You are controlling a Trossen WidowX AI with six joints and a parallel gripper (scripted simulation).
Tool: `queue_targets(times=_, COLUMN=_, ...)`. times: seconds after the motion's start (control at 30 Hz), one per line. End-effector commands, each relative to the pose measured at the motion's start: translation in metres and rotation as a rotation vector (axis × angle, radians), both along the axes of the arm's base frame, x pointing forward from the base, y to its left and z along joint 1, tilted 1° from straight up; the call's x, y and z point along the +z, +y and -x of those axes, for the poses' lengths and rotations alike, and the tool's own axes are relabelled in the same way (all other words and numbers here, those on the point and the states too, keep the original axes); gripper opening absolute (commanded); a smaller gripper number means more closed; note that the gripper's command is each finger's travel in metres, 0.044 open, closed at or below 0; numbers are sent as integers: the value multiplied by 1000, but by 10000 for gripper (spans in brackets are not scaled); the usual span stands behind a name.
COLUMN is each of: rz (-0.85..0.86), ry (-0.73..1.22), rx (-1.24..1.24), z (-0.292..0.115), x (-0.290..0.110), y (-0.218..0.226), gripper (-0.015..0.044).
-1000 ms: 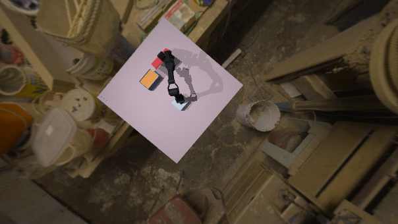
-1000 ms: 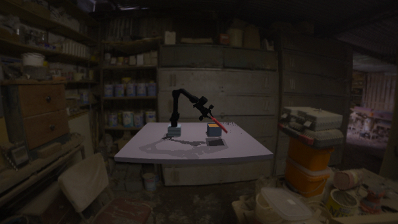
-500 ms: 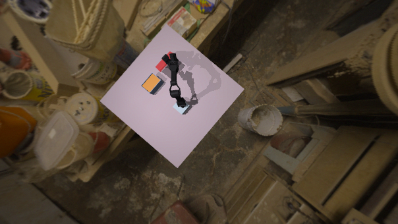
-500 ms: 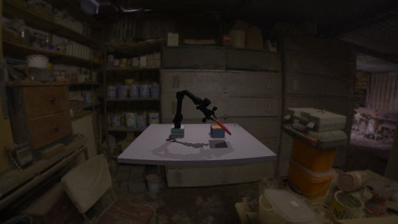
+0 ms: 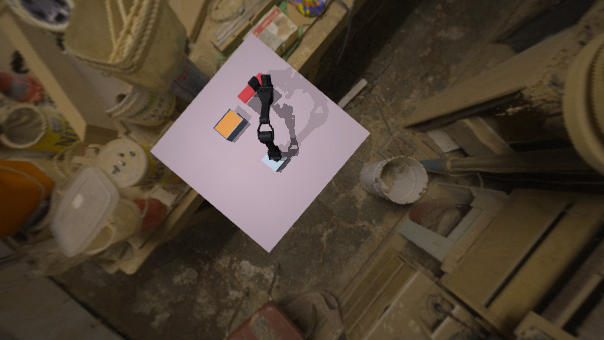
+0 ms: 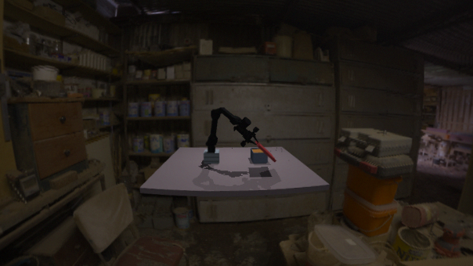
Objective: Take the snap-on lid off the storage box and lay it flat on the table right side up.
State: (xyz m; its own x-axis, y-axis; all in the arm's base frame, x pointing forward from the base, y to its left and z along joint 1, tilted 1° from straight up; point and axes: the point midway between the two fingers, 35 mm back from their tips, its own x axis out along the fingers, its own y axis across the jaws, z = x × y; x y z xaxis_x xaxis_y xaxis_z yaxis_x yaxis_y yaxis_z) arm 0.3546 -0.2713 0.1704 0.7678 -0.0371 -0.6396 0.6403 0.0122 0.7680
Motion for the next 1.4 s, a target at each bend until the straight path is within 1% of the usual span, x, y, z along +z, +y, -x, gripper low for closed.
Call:
queue_targets(times=0.0, rz=17, ry=-22, rx=7, z=-1, x=10, y=-8, gripper=0)
queue_targets(times=0.3, rz=18, ry=-22, rx=7, z=1, x=11, y=-25, gripper=0)
queue_targets(times=1.0, rz=18, ry=-22, rx=7, z=1, x=11, y=-25, gripper=0)
queue_targets(times=1.37, rz=18, ry=-22, rx=7, z=2, x=-3, y=-25, gripper=0)
